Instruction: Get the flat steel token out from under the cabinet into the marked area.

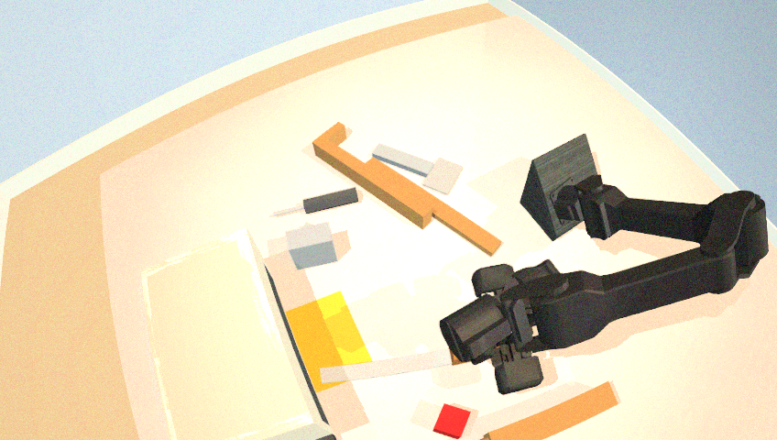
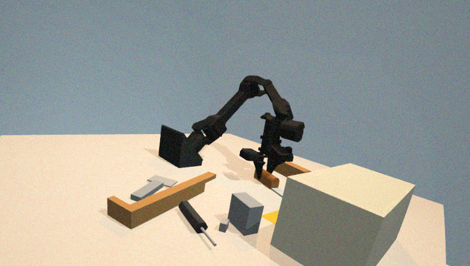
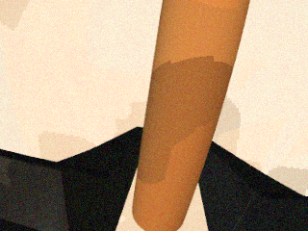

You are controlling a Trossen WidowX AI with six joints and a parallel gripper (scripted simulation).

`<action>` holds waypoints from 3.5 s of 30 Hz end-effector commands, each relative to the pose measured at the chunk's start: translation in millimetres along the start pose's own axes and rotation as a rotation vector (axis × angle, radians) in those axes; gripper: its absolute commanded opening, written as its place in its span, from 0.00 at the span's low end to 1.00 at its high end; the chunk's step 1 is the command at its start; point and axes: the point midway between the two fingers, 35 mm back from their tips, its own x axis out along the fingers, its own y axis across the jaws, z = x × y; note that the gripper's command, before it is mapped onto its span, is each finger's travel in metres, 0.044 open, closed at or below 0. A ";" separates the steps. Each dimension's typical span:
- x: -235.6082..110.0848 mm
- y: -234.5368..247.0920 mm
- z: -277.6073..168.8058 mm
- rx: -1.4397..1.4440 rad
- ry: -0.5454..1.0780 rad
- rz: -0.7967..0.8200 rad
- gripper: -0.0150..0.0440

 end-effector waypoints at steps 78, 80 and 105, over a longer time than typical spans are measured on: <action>-3.4 -55.5 28.7 0.315 0.002 -0.005 0.25; -3.4 -57.9 29.9 0.316 0.002 -0.005 0.25; -3.7 -86.3 42.8 0.317 0.001 -0.006 0.25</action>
